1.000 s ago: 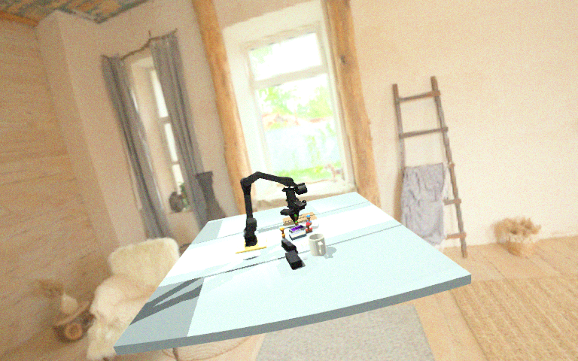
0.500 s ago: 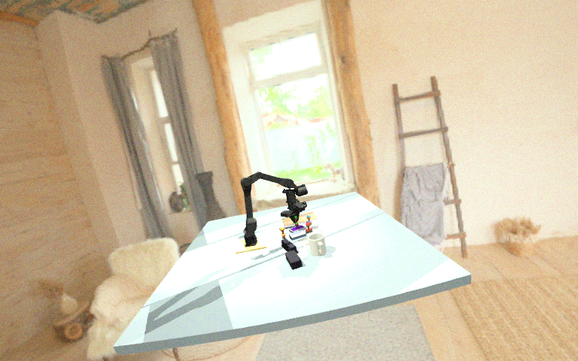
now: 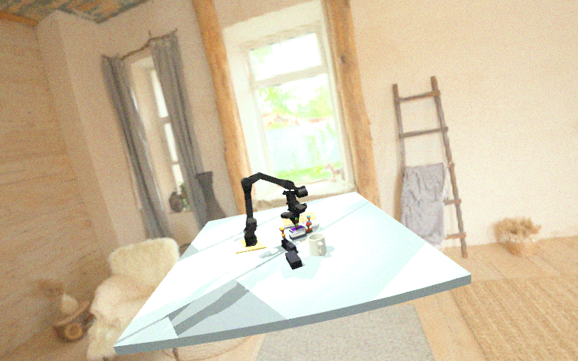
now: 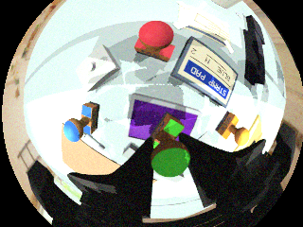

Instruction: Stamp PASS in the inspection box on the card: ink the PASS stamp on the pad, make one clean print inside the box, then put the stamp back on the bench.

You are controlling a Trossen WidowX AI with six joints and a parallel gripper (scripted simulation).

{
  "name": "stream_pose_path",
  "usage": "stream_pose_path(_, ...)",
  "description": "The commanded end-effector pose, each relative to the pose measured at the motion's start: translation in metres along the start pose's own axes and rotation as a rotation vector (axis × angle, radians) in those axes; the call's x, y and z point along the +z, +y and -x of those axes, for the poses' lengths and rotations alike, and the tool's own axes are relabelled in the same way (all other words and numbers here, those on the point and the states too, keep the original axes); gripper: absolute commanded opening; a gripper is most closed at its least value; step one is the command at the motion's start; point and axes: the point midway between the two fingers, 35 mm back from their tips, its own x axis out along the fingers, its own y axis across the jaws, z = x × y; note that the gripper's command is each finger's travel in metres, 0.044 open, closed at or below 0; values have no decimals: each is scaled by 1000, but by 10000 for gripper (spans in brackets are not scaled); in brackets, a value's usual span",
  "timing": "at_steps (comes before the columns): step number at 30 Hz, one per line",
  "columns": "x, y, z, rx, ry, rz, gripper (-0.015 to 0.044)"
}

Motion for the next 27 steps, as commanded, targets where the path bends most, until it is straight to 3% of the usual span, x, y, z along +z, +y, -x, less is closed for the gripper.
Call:
stream_pose_path(1, 0, 0, -3, -1, -2, -4, 0)
stream_pose_path(27, 0, 0, -9, -1, -2, 0, 0)
